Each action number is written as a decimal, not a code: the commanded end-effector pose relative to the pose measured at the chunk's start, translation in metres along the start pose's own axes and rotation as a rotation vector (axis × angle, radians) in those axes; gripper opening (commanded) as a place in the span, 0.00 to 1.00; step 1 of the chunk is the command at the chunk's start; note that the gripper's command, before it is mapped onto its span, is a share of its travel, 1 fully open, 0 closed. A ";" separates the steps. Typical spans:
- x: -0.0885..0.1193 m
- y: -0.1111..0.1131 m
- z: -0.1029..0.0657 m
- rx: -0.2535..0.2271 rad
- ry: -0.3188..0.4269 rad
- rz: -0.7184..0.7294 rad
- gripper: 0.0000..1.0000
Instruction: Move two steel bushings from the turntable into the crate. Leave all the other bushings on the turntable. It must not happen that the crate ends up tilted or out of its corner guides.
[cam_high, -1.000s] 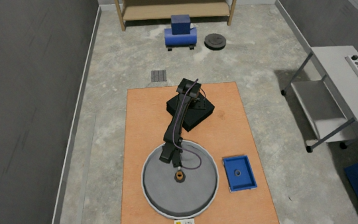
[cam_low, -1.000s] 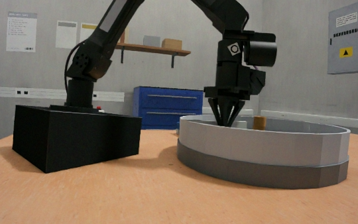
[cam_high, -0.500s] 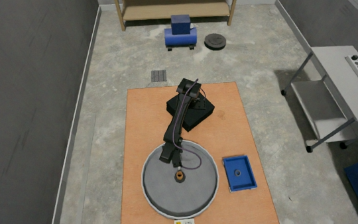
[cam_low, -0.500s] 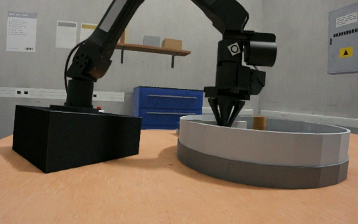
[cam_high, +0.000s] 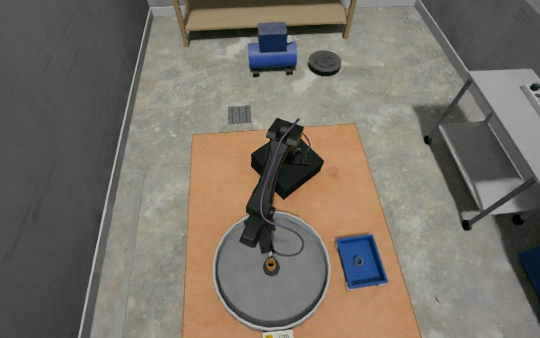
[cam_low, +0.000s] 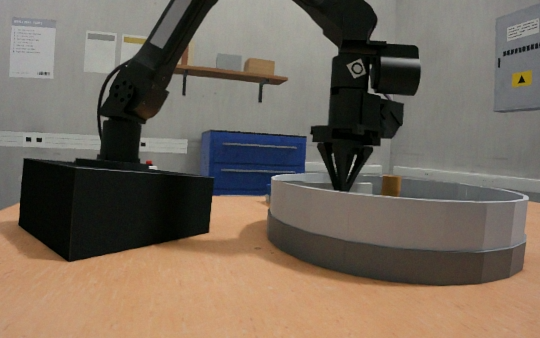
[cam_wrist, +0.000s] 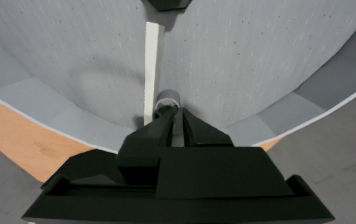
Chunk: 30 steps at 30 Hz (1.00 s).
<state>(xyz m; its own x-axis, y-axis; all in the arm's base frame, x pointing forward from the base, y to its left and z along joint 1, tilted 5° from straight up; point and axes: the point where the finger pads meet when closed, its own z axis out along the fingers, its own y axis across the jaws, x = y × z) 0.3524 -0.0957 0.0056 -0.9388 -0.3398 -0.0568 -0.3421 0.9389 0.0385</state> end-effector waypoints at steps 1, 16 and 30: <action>-0.014 -0.002 -0.020 0.019 -0.053 -0.004 0.12; -0.016 -0.004 -0.020 0.026 -0.062 -0.005 0.12; -0.016 -0.004 -0.020 0.026 -0.062 -0.005 0.12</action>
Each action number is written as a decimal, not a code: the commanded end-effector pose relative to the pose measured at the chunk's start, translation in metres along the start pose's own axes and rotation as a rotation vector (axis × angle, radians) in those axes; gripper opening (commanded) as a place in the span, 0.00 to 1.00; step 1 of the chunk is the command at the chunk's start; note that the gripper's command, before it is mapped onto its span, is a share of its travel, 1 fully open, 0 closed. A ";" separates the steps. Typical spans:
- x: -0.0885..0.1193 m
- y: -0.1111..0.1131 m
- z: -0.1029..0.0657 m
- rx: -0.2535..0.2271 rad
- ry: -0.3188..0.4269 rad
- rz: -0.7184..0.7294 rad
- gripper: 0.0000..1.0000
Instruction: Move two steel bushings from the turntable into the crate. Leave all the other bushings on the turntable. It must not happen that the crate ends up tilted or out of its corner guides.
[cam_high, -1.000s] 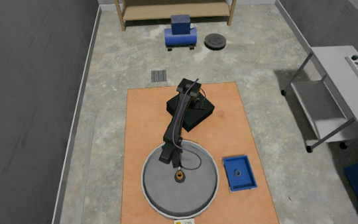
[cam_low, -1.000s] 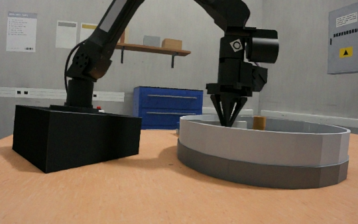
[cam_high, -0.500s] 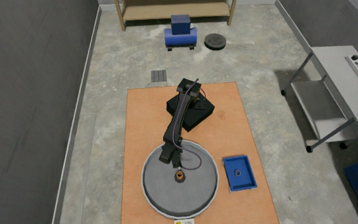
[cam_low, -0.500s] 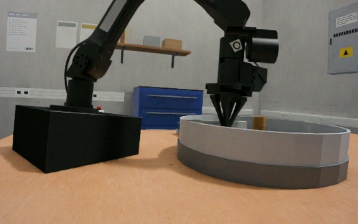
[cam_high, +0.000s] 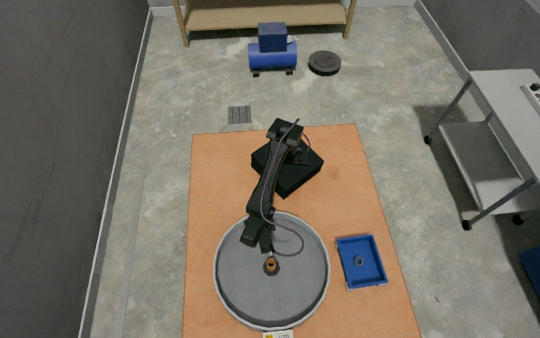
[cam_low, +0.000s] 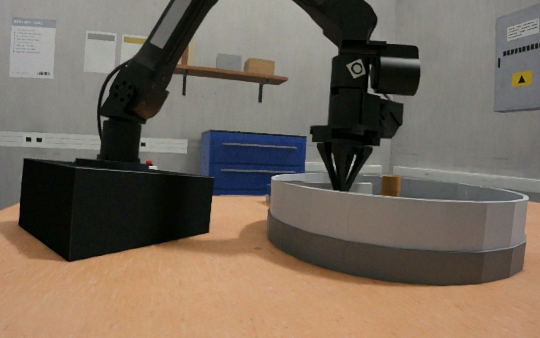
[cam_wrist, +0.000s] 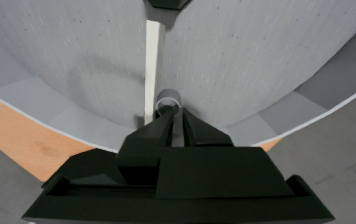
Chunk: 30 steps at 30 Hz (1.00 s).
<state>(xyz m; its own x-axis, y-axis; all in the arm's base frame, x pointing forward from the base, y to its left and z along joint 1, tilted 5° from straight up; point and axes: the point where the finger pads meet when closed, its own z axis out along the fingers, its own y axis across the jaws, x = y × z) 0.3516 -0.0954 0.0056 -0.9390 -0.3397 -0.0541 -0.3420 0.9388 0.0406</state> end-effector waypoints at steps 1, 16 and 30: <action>-0.017 -0.004 -0.020 0.028 -0.066 -0.005 0.12; -0.007 0.003 0.014 -0.005 -0.021 -0.005 0.12; -0.012 0.001 0.003 0.015 -0.048 -0.008 0.12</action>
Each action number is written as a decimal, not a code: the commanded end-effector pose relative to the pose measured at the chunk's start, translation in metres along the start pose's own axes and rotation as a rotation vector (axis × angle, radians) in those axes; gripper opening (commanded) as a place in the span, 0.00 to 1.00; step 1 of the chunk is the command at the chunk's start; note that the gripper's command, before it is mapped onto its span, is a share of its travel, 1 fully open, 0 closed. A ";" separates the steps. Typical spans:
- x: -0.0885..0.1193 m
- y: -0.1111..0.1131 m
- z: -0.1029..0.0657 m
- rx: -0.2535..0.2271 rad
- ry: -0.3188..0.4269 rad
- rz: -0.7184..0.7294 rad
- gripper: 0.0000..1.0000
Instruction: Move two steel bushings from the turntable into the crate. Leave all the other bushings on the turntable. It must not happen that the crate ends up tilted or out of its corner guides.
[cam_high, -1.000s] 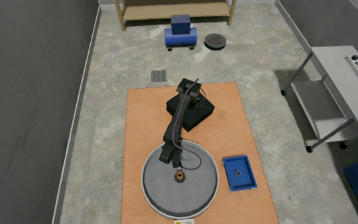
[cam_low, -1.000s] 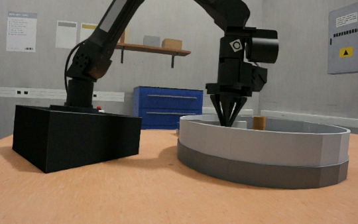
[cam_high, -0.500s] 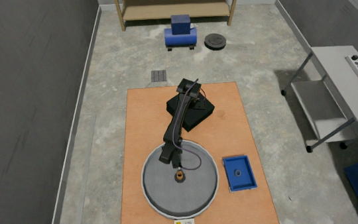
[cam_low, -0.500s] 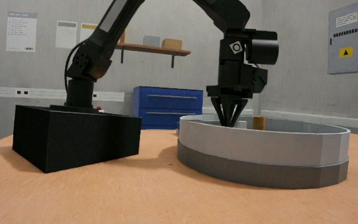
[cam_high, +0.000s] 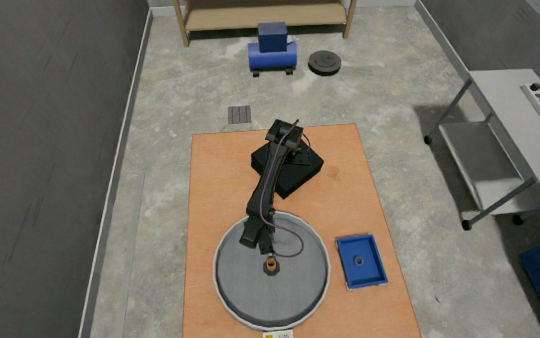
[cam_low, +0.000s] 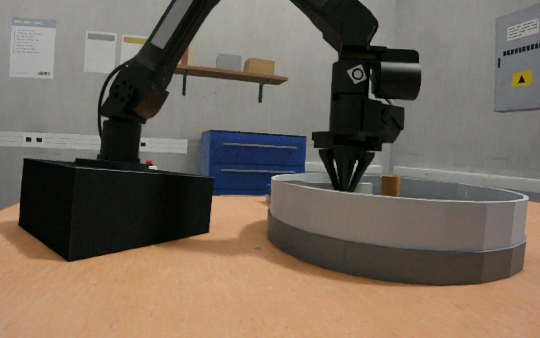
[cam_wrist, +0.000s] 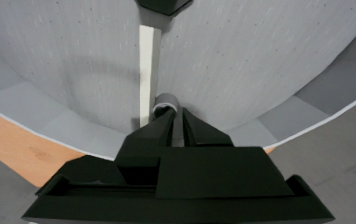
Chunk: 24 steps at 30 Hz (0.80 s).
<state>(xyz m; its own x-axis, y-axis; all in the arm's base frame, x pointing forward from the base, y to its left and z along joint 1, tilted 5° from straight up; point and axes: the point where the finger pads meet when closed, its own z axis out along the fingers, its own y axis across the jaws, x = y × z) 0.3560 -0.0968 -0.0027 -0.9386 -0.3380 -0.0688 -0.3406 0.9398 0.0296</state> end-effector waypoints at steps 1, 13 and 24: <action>-0.009 0.004 -0.005 0.004 -0.033 -0.008 0.12; -0.008 0.004 -0.005 0.003 -0.033 -0.008 0.12; -0.002 0.008 0.004 -0.013 -0.011 -0.006 0.12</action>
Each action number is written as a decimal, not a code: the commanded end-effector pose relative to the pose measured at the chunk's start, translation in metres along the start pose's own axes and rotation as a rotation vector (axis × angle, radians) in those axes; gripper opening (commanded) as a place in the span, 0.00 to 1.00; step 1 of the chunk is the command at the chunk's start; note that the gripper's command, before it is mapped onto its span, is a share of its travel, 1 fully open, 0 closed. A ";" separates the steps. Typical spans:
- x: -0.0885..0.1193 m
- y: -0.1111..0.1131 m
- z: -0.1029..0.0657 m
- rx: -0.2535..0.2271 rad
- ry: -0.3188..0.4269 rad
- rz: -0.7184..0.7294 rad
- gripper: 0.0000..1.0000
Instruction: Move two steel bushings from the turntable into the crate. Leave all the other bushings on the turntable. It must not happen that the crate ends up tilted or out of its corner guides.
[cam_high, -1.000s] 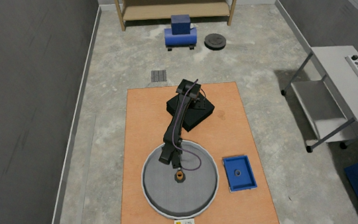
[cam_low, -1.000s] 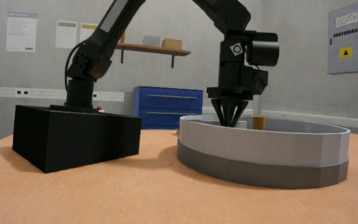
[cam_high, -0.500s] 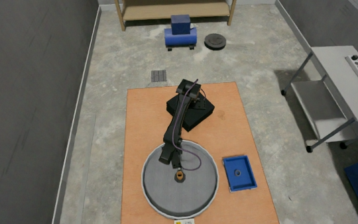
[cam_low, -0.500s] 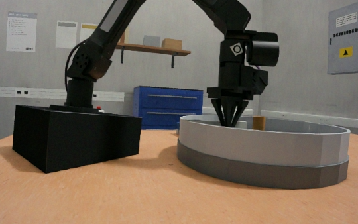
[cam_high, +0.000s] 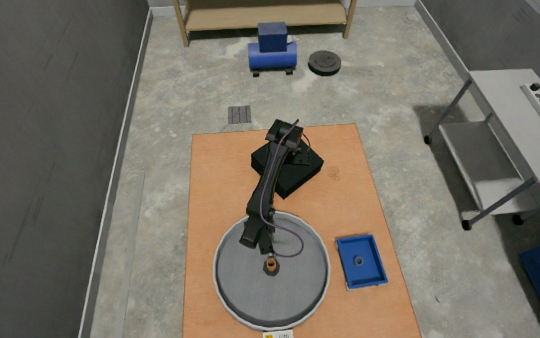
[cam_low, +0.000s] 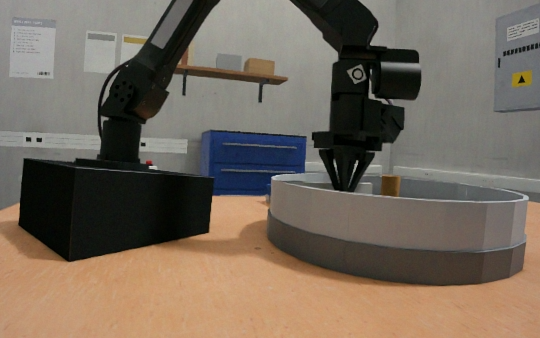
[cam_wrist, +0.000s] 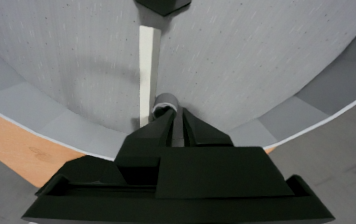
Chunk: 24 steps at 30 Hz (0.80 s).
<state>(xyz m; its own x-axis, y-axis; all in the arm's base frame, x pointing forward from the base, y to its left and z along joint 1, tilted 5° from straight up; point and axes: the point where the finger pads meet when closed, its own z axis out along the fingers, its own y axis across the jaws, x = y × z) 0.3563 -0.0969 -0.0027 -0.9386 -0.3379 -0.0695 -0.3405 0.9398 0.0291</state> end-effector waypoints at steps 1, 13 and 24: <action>-0.001 0.009 0.009 -0.020 0.000 -0.004 0.12; -0.007 0.002 0.002 0.002 -0.030 -0.003 0.12; -0.007 0.002 0.002 0.001 -0.030 -0.002 0.12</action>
<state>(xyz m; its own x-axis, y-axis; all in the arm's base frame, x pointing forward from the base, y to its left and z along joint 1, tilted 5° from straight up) 0.3567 -0.0955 -0.0084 -0.9376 -0.3405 -0.0696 -0.3431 0.9388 0.0292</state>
